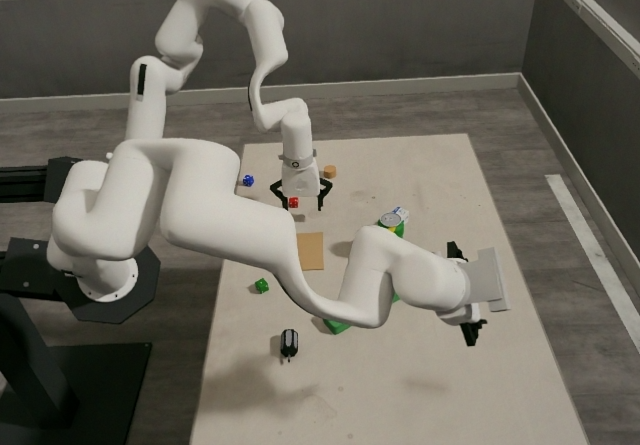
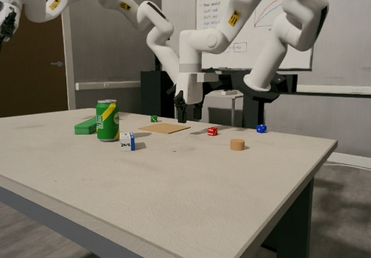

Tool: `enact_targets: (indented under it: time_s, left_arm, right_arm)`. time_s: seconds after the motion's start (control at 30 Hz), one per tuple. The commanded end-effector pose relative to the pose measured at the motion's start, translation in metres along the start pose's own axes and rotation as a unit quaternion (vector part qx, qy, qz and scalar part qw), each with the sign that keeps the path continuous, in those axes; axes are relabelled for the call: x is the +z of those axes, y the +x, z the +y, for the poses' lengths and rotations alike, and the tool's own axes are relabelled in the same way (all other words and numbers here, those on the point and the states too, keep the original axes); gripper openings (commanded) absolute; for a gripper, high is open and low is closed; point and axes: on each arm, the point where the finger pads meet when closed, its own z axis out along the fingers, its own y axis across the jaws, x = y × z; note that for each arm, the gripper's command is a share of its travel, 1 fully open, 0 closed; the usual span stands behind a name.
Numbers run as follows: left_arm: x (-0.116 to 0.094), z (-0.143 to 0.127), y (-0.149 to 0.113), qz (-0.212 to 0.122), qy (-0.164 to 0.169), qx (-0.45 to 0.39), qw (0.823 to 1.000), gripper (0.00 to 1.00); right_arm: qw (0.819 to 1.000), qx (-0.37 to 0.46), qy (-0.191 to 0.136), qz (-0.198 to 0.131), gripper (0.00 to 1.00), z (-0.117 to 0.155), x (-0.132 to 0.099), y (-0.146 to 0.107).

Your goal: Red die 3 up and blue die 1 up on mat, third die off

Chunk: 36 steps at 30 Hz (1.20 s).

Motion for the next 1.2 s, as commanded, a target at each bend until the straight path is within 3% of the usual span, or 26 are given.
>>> enact_targets:
  time_s: [0.0, 0.77, 0.97, 1.17]
  left_arm:
    - [-0.001, 0.001, 0.000, -0.001, -0.001, 0.000, 1.000, 1.00]
    - [-0.001, -0.001, 0.002, -0.001, -0.001, 0.000, 1.000, 1.00]
    - [-0.001, -0.018, 0.015, -0.001, -0.001, 0.000, 1.000, 1.00]
    - [-0.001, -0.053, 0.043, -0.001, -0.001, 0.000, 1.000, 1.00]
  right_arm:
    - [1.000, -0.001, 0.000, 0.003, 1.00, -0.001, -0.002, 0.002]
    - [1.000, -0.001, 0.000, 0.003, 1.00, -0.001, -0.002, 0.002]
    - [1.000, -0.001, 0.000, 0.003, 1.00, -0.001, -0.002, 0.002]
    - [1.000, -0.001, 0.000, 0.003, 1.00, -0.001, -0.002, 0.002]
